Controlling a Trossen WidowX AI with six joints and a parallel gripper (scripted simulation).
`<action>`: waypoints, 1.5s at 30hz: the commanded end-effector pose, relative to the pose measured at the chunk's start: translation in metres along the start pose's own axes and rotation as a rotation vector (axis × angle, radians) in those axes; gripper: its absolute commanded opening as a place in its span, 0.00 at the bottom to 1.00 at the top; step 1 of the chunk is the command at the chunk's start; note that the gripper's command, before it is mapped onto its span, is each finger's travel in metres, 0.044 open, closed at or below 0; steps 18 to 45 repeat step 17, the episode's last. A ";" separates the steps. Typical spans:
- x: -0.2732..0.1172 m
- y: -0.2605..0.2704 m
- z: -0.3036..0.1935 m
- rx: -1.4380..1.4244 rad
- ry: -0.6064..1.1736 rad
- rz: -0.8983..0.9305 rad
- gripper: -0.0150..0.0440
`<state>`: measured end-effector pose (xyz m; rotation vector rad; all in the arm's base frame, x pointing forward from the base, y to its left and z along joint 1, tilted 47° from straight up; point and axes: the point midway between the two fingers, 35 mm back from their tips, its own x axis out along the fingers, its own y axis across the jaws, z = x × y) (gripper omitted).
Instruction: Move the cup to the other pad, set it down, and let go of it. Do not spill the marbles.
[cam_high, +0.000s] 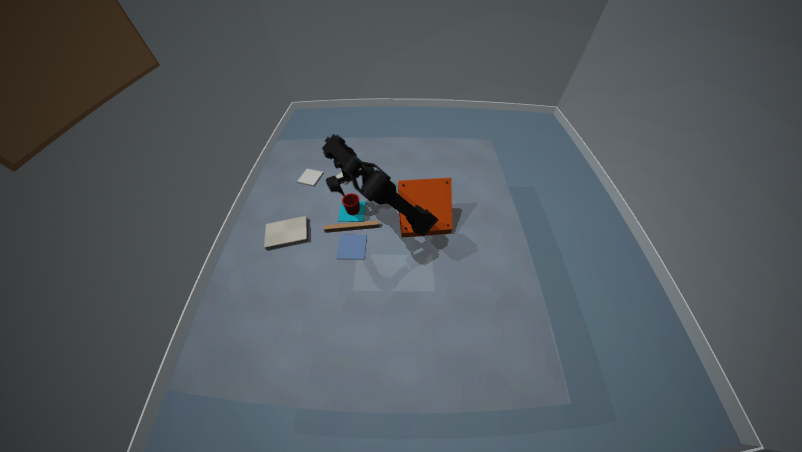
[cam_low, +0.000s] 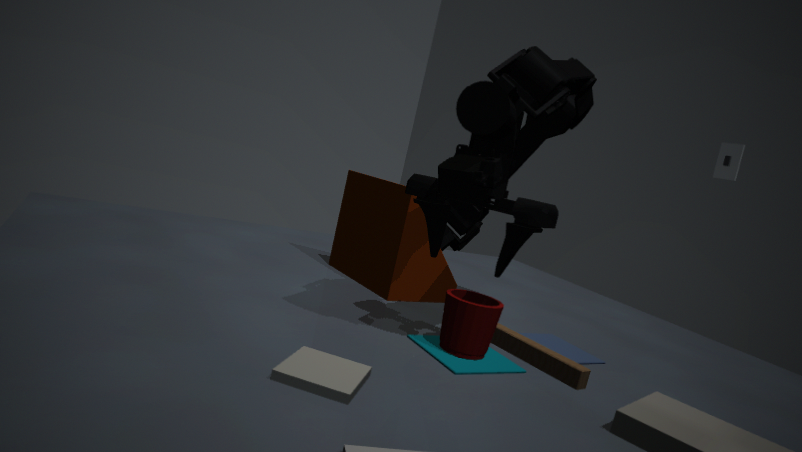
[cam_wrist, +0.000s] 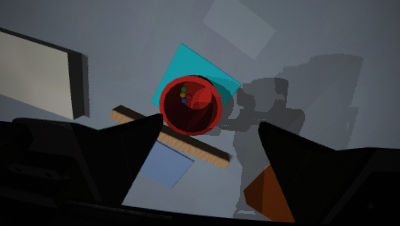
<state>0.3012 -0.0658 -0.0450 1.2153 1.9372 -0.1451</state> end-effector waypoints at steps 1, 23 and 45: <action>-0.013 0.000 0.001 -0.007 -0.002 -0.006 1.00; -0.042 0.003 0.001 -0.005 -0.007 -0.002 1.00; -0.042 0.003 0.001 -0.005 -0.007 -0.002 1.00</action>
